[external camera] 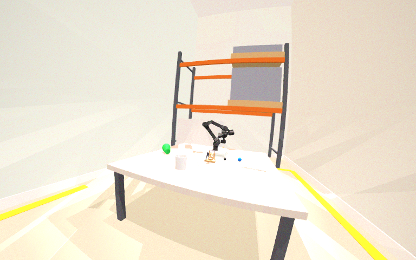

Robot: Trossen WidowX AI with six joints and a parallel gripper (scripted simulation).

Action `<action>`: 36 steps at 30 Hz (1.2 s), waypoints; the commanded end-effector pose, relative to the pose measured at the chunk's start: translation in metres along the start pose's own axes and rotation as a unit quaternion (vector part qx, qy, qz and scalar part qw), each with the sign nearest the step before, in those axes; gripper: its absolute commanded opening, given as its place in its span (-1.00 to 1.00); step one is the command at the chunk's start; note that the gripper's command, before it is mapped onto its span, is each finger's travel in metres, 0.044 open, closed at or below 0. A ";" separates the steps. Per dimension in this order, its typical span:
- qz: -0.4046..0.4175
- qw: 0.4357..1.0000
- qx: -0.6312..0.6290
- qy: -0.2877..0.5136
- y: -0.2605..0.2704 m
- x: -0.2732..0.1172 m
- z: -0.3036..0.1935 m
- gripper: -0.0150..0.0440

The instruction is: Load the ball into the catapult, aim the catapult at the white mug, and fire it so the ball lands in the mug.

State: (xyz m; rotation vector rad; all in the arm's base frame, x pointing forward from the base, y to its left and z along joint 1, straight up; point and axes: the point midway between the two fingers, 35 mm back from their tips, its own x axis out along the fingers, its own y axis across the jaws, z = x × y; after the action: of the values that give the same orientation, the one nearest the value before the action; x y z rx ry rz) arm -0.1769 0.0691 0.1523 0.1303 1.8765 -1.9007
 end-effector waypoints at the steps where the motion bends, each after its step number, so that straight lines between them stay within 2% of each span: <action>1: 0.001 1.000 0.002 0.001 0.000 0.000 -0.001 0.95; 2: 0.002 1.000 0.009 0.005 0.001 -0.001 -0.002 1.00; 18: 0.038 0.966 0.223 0.125 0.018 -0.035 -0.046 1.00; 36: 0.033 0.854 0.450 0.259 0.045 -0.088 -0.081 1.00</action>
State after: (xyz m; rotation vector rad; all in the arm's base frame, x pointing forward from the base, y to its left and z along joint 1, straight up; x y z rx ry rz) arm -0.1119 0.1637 0.1406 0.9858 1.1345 -2.6448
